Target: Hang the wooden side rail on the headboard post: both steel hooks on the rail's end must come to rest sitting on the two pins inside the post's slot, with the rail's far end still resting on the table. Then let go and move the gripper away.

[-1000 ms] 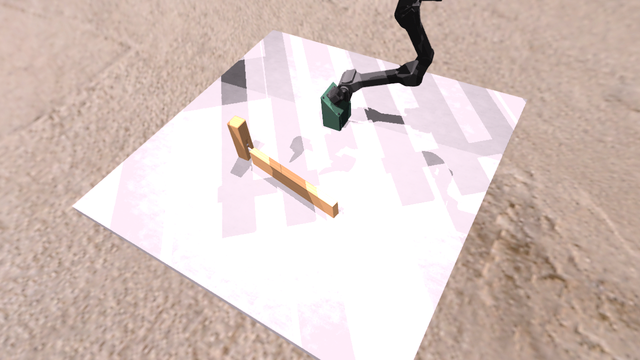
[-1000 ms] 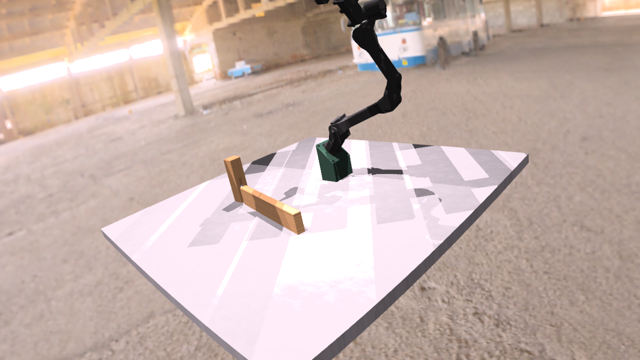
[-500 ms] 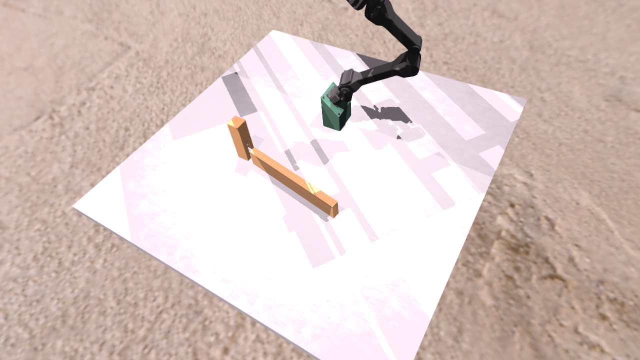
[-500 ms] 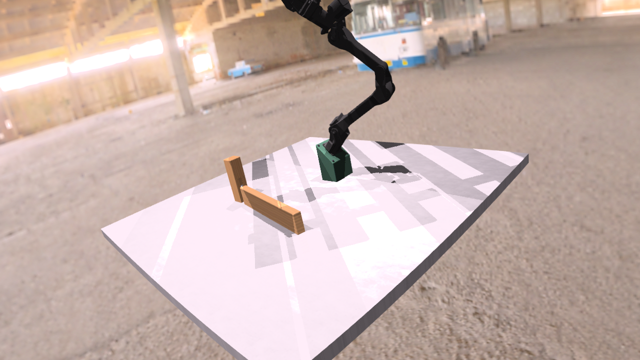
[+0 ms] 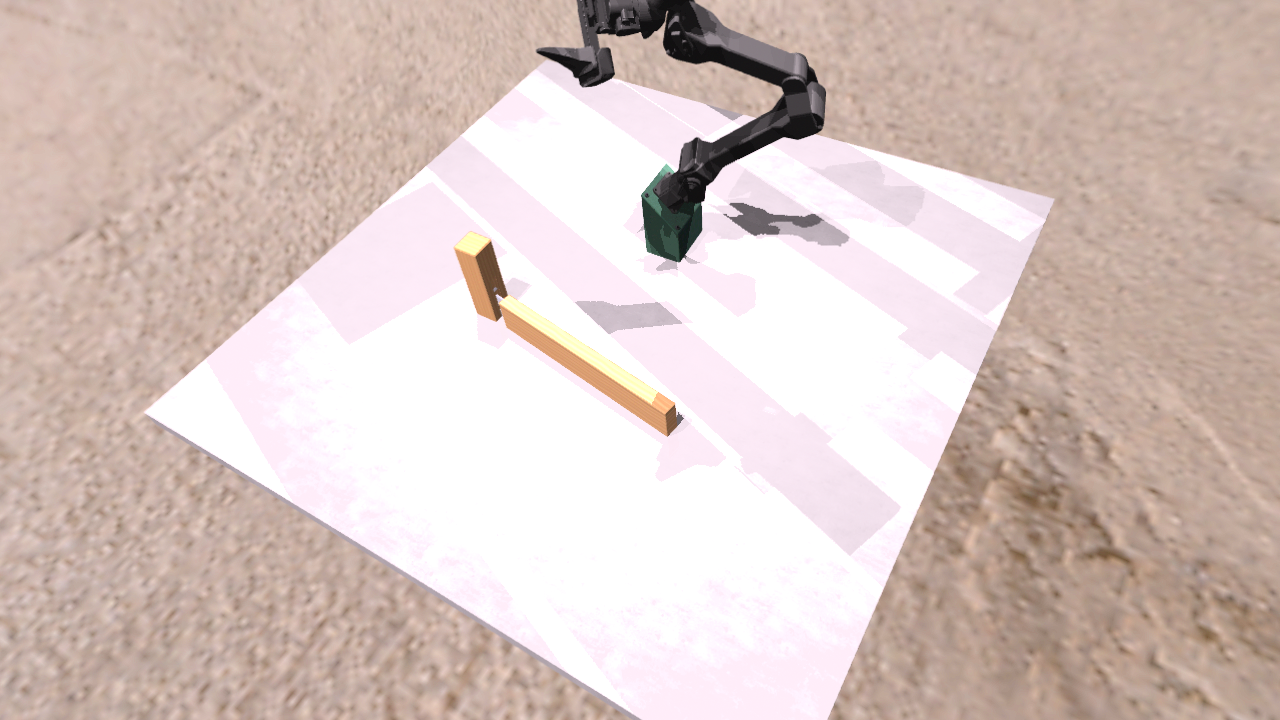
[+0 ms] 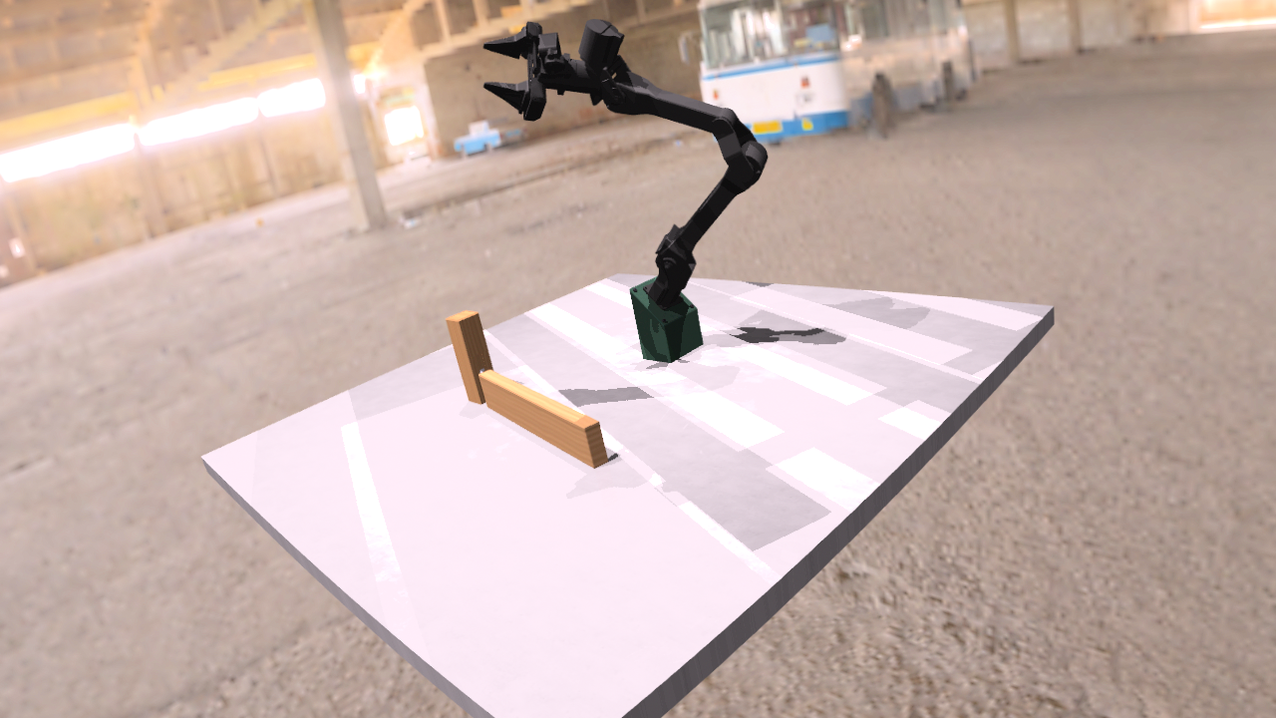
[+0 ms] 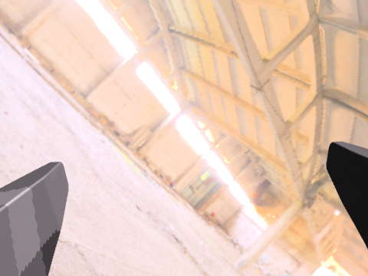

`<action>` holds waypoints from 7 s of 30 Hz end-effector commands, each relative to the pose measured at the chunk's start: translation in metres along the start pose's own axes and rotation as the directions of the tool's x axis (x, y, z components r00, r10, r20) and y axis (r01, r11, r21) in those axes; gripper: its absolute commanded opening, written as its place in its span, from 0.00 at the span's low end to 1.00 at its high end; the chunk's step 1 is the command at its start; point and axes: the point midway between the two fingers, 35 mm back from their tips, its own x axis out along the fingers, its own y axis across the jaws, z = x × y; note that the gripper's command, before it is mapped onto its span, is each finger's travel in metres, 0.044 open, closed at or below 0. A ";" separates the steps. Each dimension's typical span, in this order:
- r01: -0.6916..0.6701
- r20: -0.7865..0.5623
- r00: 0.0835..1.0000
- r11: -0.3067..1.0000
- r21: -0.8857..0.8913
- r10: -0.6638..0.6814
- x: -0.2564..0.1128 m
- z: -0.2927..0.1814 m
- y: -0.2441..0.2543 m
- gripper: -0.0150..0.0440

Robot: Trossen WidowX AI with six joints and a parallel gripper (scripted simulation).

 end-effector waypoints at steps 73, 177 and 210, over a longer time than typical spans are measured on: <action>-0.359 -0.697 0.251 -0.604 -0.712 0.672 -0.096 -0.372 0.286 1.00; -0.584 -0.815 0.132 0.709 0.395 0.564 -0.044 -0.340 0.343 1.00; -0.917 -0.577 -0.299 -0.396 -0.048 0.760 -0.021 -0.287 0.366 1.00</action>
